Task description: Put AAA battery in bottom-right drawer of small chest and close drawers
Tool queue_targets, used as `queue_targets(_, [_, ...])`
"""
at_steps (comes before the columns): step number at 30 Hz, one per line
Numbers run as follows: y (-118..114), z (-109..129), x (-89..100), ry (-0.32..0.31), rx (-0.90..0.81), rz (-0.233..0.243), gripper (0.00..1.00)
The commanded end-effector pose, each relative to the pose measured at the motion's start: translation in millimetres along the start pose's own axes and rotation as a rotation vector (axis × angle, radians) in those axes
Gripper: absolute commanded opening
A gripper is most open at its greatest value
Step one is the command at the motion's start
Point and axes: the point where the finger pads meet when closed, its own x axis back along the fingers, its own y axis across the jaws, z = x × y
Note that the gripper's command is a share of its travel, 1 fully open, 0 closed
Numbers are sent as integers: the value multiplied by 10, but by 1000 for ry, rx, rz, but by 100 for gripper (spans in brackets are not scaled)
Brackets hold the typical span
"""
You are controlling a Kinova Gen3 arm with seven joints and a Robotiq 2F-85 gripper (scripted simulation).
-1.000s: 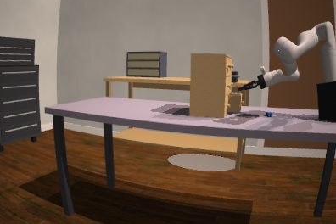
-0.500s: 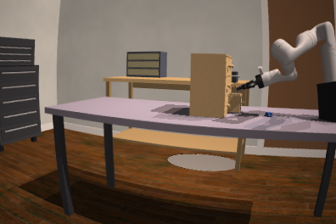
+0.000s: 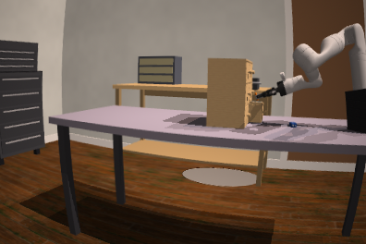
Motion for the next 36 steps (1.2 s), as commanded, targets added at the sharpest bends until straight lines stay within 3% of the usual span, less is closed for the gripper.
queue_targets(1, [29, 5, -4, 1, 0, -4, 5])
queue_targets(36, [79, 16, -33, 1, 0, -4, 5])
